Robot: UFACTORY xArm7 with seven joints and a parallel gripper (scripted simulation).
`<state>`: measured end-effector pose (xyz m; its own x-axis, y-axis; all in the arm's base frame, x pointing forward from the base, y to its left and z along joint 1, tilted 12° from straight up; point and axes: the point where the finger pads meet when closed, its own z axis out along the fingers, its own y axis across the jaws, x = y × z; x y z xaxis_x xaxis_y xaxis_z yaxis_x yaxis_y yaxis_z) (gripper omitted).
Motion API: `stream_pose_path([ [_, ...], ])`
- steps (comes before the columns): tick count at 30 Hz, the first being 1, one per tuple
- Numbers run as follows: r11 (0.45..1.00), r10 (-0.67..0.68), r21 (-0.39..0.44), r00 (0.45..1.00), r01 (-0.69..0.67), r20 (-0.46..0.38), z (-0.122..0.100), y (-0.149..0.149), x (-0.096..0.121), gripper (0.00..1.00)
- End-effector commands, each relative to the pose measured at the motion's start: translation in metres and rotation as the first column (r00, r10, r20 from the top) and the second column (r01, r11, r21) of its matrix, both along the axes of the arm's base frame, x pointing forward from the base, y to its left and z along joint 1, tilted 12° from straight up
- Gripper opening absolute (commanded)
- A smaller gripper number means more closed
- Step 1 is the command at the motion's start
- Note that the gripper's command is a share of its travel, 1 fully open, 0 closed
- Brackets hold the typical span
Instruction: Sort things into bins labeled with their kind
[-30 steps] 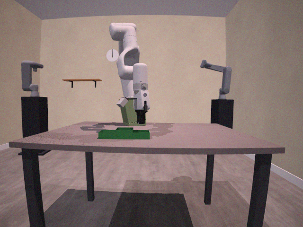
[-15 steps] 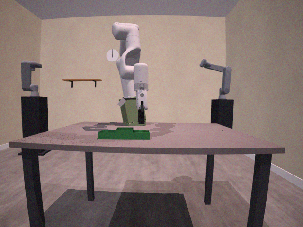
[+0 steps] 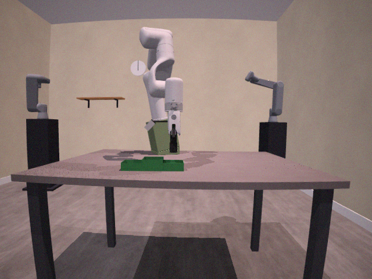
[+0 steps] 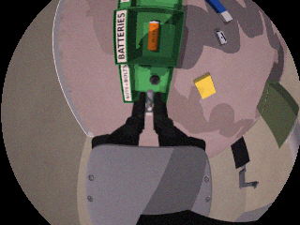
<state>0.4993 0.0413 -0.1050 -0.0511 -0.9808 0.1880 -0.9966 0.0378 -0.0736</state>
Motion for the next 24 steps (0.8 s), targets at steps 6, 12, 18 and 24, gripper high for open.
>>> stream_pose_path([
  [6,1.000,0.000,0.001,1.000,0.000,0.004,-0.006,0.000,0.002,0.00],
  [12,1.000,0.000,0.001,1.000,0.000,0.004,-0.018,-0.003,0.003,0.00],
  [18,1.000,0.000,0.001,1.000,0.000,0.004,-0.026,-0.004,0.003,0.00],
  [24,1.000,0.000,0.001,1.000,0.000,0.004,-0.038,-0.007,0.004,0.00],
])
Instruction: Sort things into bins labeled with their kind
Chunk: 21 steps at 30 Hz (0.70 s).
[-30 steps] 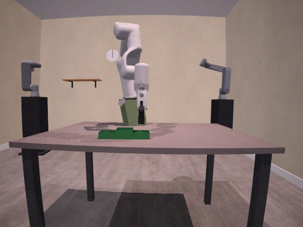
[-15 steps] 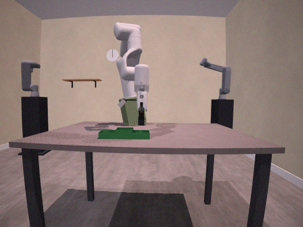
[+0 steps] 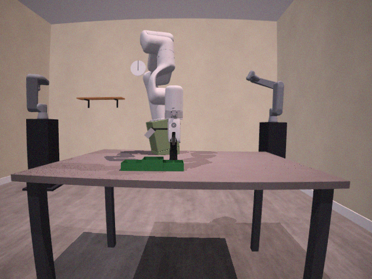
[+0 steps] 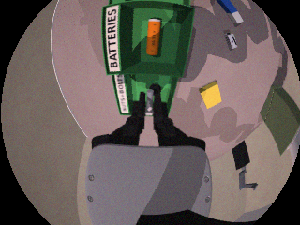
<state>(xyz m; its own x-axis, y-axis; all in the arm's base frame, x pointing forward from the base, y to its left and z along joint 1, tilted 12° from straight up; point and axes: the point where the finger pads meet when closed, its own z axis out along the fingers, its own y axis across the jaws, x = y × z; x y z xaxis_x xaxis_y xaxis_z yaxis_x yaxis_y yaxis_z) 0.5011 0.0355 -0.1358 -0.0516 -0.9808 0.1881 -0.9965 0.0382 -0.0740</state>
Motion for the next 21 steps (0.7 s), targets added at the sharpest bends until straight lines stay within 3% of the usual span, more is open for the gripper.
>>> stream_pose_path([
  [1,1.000,0.001,0.001,1.000,-0.001,0.004,-0.0089,-0.0012,0.0025,0.00],
  [17,1.000,0.001,0.001,1.000,-0.001,0.004,-0.0099,-0.0013,0.0027,0.00],
  [18,1.000,0.001,0.001,1.000,-0.001,0.004,-0.0099,-0.0013,0.0027,0.29],
  [21,1.000,0.001,0.001,1.000,-0.001,0.004,-0.0099,-0.0013,0.0027,0.29],
])
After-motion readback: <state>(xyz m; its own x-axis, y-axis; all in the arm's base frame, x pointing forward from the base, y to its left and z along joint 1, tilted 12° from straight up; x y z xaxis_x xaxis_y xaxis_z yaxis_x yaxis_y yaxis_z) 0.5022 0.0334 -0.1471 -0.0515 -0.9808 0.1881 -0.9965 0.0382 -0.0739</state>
